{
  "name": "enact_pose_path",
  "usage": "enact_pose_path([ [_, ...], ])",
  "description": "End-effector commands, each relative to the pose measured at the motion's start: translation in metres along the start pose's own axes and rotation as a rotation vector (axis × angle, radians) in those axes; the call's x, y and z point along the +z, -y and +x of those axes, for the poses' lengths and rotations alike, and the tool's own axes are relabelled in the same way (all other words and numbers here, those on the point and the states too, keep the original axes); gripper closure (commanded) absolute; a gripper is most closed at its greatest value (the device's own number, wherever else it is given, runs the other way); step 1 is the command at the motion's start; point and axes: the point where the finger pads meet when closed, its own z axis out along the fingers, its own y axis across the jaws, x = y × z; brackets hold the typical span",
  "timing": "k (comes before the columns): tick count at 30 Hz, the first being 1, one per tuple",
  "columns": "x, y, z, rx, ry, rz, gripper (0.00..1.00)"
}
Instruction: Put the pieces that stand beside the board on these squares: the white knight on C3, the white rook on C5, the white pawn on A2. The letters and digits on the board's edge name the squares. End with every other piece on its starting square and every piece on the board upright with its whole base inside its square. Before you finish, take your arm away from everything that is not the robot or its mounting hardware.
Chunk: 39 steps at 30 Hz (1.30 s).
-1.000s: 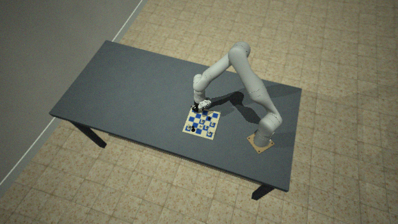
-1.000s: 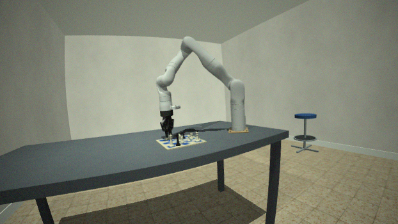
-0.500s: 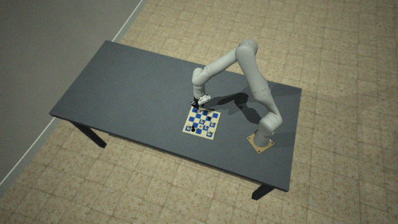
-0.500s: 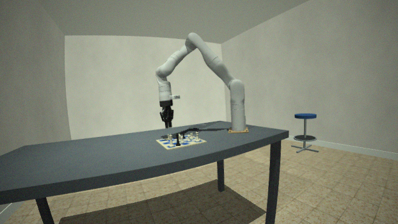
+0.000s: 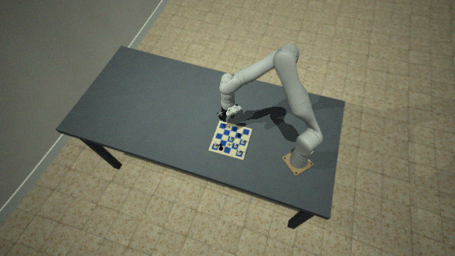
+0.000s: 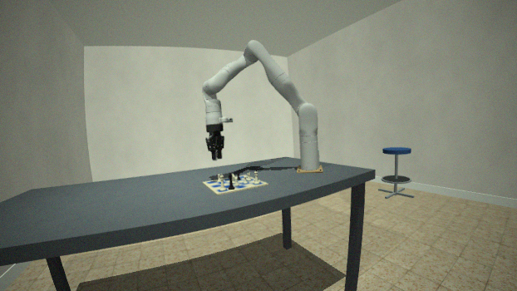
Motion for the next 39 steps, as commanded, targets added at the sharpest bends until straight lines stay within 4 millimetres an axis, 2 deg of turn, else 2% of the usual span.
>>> enact_pose_path([
  [1,-0.001,0.000,-0.001,0.001,0.003,-0.001,0.00],
  [24,-0.006,0.000,-0.001,0.001,0.003,-0.001,0.00],
  [28,-0.018,0.000,-0.001,0.001,0.003,-0.001,0.00],
  [39,-0.066,0.000,-0.001,0.001,0.003,-0.001,0.00],
])
